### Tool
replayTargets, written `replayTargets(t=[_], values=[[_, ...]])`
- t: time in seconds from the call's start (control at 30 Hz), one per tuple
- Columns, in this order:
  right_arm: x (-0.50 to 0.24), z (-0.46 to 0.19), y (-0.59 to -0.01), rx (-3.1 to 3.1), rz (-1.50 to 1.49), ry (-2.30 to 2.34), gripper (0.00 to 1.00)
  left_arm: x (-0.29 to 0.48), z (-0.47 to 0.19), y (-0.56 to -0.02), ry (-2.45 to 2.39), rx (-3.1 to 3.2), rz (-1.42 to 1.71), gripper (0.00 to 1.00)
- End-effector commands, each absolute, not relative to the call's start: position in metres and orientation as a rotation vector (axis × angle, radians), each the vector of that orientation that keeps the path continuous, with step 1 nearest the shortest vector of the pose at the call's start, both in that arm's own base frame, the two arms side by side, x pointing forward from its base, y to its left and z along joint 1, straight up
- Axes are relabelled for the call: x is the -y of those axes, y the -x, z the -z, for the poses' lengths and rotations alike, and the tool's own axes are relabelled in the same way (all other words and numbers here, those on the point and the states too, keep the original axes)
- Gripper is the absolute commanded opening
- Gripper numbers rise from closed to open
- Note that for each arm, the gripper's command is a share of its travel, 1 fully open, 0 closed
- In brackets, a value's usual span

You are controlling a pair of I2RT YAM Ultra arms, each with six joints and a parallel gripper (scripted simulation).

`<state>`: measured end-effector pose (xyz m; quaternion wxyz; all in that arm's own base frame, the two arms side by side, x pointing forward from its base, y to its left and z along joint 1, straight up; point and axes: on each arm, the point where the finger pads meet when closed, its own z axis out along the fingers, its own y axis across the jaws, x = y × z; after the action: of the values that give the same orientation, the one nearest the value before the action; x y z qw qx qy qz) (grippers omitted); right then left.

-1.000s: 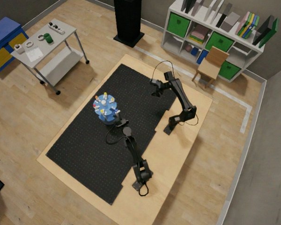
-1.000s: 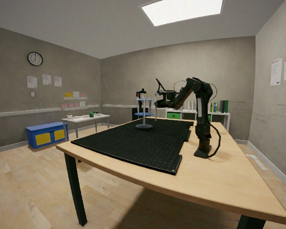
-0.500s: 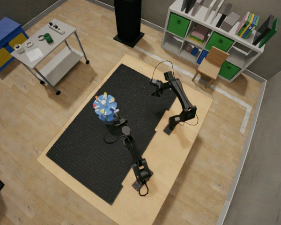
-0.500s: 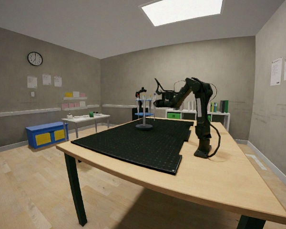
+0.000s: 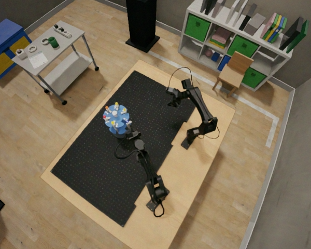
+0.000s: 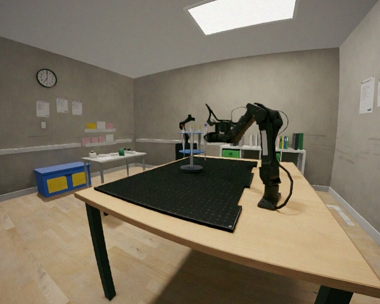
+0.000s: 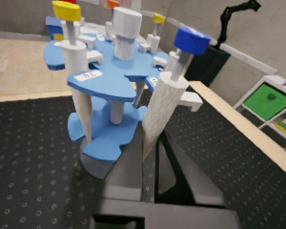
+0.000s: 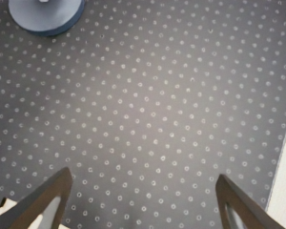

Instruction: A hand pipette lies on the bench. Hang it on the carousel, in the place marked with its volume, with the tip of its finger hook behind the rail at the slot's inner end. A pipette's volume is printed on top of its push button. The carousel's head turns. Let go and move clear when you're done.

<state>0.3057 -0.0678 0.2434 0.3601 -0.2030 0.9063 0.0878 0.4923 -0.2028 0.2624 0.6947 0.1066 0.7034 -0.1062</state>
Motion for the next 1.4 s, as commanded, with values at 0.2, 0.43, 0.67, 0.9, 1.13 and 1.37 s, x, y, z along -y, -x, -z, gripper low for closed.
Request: replayTargets(t=[0.2, 0.43, 0.67, 0.9, 1.13, 1.37], values=[[0.07, -0.253, -0.309, -2.299, -0.21, 0.53, 1.0, 0.202, -0.296, -0.492, -0.229, -1.496, 0.245, 0.12], [0.07, -0.253, -0.309, -2.299, -0.21, 0.53, 1.0, 0.202, -0.296, -0.492, -0.229, -1.496, 0.245, 0.12], [0.07, -0.253, -0.309, -2.299, -0.21, 0.53, 1.0, 0.202, -0.296, -0.492, -0.229, -1.496, 0.245, 0.12], [0.07, -0.253, -0.309, -2.299, -0.21, 0.53, 1.0, 0.201, -0.275, -0.501, -0.238, -1.54, 0.234, 0.12], [0.07, -0.253, -0.309, -2.299, -0.21, 0.53, 1.0, 0.2, -0.273, -0.508, -0.241, -1.551, 0.232, 0.12], [0.07, -0.253, -0.309, -2.299, -0.21, 0.53, 1.0, 0.198, -0.274, -0.517, -0.24, -1.549, 0.232, 0.12]])
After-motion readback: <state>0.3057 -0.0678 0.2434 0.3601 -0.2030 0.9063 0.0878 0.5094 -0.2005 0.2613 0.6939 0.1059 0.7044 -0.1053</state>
